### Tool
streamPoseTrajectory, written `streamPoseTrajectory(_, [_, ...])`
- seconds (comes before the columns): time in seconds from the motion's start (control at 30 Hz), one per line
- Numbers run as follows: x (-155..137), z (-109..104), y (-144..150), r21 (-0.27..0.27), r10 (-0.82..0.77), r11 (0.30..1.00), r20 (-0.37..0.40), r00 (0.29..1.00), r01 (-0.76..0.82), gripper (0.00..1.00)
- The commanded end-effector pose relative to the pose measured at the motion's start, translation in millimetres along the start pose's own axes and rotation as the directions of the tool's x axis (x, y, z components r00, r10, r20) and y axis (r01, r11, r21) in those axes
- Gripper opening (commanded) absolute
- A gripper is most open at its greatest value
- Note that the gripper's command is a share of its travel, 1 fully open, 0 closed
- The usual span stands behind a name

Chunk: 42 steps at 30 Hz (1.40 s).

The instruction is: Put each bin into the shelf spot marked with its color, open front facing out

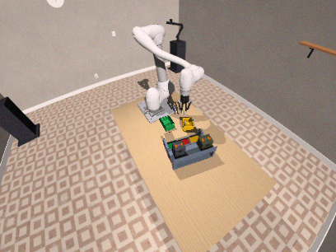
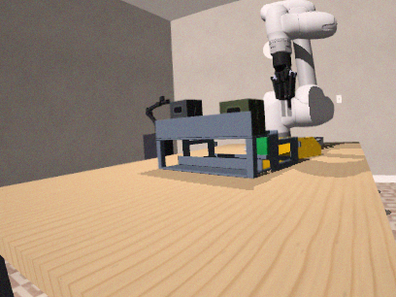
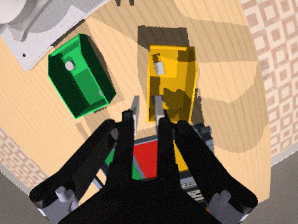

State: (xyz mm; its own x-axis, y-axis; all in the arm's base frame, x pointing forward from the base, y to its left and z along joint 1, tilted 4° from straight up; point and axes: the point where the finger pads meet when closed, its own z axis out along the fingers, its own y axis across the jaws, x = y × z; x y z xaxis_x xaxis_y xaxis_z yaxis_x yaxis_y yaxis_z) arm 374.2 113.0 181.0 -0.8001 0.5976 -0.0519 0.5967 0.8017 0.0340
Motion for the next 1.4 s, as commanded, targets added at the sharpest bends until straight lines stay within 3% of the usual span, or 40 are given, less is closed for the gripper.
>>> streamPoseTrajectory(0.0, [-1, 1, 1, -0.003, 0.000, 1.000, 0.007, 1.000, 0.000, 0.24])
streamPoseTrajectory(0.67, [0, 17, 1, -0.003, 0.000, 1.000, 0.007, 1.000, 0.000, 0.24])
streamPoseTrajectory(1.37, [0, 56, 1, -0.003, 0.000, 1.000, 0.007, 1.000, 0.000, 0.24])
